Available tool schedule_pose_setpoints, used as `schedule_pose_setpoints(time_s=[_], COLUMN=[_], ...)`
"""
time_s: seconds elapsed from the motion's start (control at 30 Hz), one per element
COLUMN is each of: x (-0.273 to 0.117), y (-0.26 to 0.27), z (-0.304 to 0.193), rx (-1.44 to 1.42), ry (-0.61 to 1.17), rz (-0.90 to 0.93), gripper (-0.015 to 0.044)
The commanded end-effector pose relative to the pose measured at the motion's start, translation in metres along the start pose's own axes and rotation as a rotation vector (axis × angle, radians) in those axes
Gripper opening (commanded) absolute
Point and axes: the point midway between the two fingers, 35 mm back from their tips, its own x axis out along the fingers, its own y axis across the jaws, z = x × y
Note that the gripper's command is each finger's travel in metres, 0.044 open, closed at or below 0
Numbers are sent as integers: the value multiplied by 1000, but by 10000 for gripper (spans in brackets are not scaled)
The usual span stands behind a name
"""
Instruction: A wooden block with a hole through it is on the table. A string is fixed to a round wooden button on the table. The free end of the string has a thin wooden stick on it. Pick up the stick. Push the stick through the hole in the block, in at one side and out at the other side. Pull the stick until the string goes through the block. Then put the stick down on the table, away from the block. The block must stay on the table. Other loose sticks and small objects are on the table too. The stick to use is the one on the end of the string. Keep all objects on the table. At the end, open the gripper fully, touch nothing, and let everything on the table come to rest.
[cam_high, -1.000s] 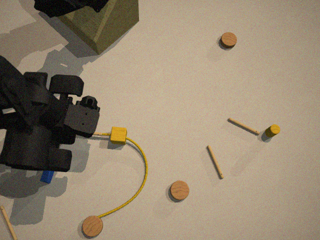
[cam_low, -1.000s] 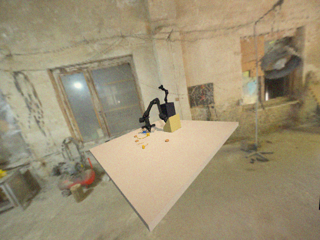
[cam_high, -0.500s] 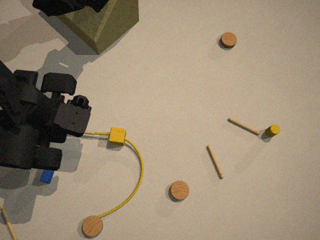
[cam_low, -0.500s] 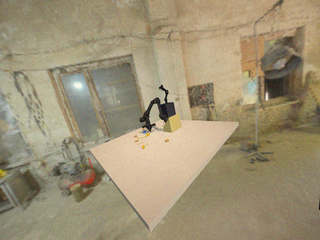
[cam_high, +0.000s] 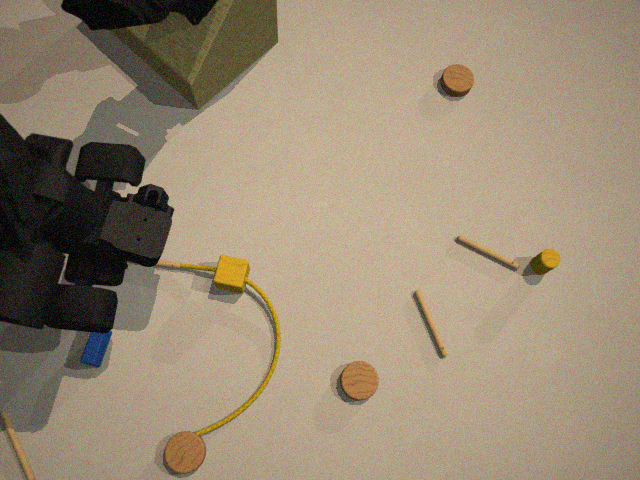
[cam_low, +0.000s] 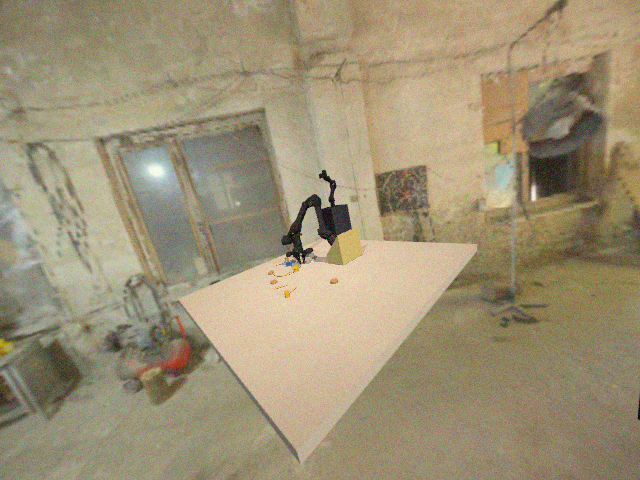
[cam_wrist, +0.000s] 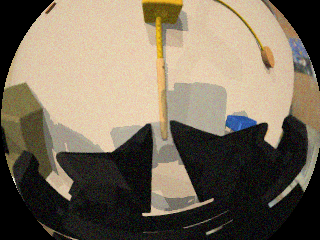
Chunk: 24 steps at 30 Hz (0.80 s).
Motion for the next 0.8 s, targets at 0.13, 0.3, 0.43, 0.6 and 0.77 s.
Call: schedule_pose_setpoints(time_s=[0.13, 0.3, 0.43, 0.6, 0.77], x=[-56, -80, -76, -76, -102], y=[-3, 2, 0, 0, 1], z=[8, 6, 7, 7, 9], rx=[7, 1, 1, 1, 2], ry=[-6, -3, -7, -7, -8], rz=[-1, 2, -2, -2, 0], gripper=[210, 210, 236, 368, 440])
